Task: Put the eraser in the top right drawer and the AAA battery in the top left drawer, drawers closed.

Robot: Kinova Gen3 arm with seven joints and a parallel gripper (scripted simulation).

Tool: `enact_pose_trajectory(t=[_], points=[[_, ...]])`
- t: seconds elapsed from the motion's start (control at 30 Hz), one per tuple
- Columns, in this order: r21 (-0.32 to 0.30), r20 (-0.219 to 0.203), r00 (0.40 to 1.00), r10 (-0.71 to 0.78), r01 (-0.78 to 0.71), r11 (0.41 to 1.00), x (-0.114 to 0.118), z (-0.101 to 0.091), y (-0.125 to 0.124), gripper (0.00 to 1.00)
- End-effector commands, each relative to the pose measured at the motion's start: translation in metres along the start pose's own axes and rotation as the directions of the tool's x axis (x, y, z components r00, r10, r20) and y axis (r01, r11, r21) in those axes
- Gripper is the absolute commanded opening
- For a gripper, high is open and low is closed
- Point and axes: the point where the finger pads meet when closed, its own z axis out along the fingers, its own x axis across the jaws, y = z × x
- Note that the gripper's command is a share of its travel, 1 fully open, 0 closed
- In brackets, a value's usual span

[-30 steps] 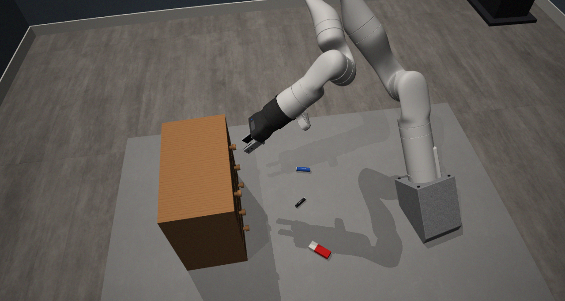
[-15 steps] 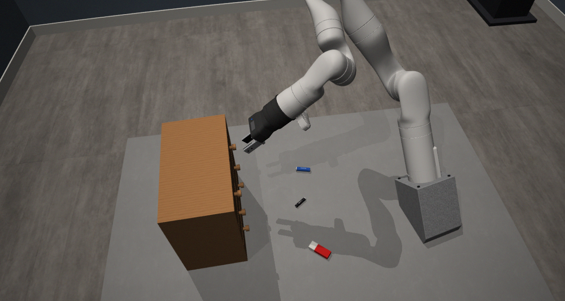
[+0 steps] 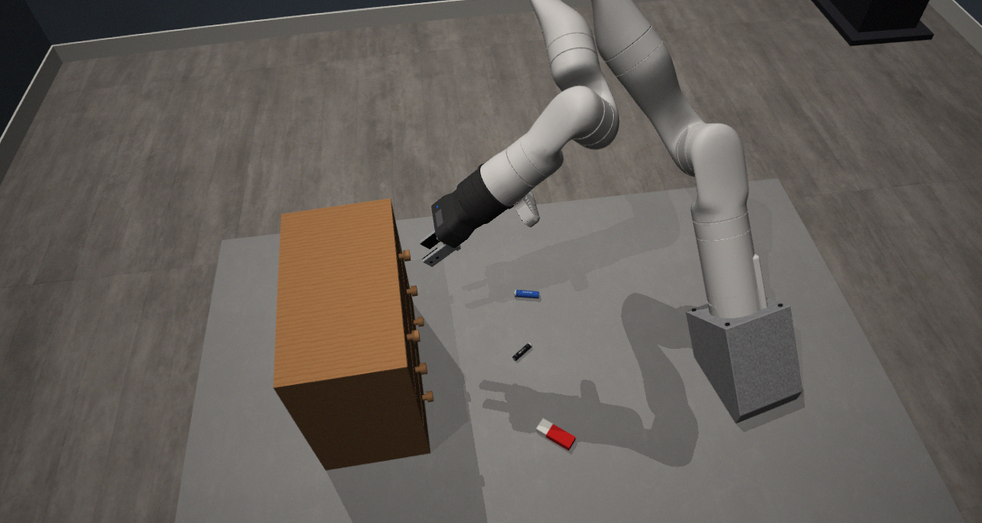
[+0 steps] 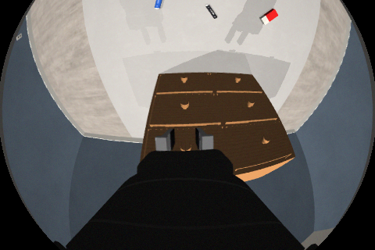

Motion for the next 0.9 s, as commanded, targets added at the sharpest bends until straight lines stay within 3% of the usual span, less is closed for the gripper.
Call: enact_pose_trajectory(t=[0.0, 0.87], points=[[-0.002, 0.0, 1.0, 0.0, 0.0, 1.0, 0.0002, -0.0004, 0.0009, 0.67], [-0.002, 0.0, 1.0, 0.0, 0.0, 1.0, 0.0002, 0.0065, 0.0067, 0.67]])
